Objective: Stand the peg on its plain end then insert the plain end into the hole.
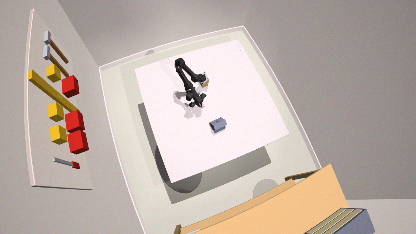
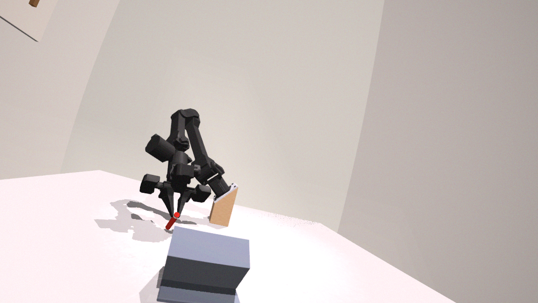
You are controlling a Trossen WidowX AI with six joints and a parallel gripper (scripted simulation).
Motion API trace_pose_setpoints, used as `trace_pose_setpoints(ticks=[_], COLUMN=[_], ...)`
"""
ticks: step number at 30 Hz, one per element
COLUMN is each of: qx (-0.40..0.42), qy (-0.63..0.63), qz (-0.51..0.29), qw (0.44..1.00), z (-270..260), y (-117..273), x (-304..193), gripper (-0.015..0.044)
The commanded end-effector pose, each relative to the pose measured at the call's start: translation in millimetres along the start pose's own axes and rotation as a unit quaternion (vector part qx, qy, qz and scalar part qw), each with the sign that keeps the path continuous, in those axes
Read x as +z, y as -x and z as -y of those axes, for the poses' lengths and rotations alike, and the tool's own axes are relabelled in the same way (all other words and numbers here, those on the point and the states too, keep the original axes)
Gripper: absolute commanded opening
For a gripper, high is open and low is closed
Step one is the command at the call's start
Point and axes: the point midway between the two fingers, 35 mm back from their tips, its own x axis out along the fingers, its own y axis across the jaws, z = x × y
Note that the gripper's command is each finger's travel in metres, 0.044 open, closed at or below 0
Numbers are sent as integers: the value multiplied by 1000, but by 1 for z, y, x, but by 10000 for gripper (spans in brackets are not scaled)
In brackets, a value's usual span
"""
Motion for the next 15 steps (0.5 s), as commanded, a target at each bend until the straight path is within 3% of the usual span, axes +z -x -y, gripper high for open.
trace_pose_setpoints(ticks=[1, 15], qx=[0, 0], qy=[3, 4], qz=[16, 77], qw=[1000, 997], z=[-1, -1], y=[2, 10], x=[-1, -6], gripper=[51, 51])
